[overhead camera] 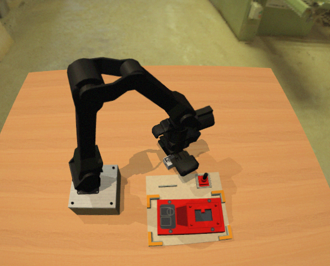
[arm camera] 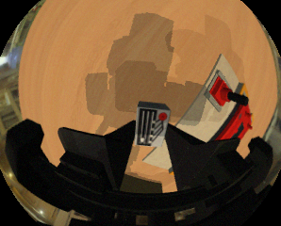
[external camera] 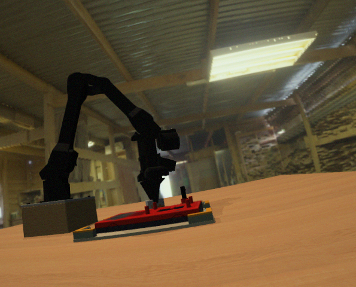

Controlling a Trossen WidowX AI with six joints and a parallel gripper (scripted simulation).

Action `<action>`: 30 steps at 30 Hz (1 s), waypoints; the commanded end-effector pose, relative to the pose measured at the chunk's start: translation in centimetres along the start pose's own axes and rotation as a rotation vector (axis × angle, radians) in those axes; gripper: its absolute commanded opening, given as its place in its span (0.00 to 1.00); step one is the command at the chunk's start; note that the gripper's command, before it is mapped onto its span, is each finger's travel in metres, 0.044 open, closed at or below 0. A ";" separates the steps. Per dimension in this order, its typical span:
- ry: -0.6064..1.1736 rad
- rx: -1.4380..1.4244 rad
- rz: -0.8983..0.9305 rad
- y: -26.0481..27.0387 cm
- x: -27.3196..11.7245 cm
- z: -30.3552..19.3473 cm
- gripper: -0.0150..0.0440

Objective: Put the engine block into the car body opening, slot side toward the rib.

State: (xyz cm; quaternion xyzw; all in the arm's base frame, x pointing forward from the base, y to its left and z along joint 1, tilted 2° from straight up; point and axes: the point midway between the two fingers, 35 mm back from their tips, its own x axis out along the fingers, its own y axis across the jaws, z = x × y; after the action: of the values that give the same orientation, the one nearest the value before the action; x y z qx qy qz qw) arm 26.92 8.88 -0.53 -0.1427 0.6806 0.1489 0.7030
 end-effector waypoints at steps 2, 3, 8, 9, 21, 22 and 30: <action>-0.021 0.005 -0.005 -0.1 -1.7 0.7 0.25; -0.021 0.005 -0.005 -0.1 -2.0 0.8 0.25; -0.021 0.005 -0.005 -0.1 -3.5 0.9 0.25; -0.021 0.005 -0.005 -0.1 -3.8 0.9 0.25; -0.021 0.005 -0.005 -0.1 -7.5 0.8 0.25; -0.021 0.005 -0.005 -0.1 -7.9 0.8 0.25; -0.021 0.005 -0.005 0.0 -10.4 0.4 0.25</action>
State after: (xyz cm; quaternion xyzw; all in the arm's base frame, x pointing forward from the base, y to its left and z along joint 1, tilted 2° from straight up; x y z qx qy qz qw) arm 26.93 8.87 8.69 -0.1423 0.6782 0.1490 0.7054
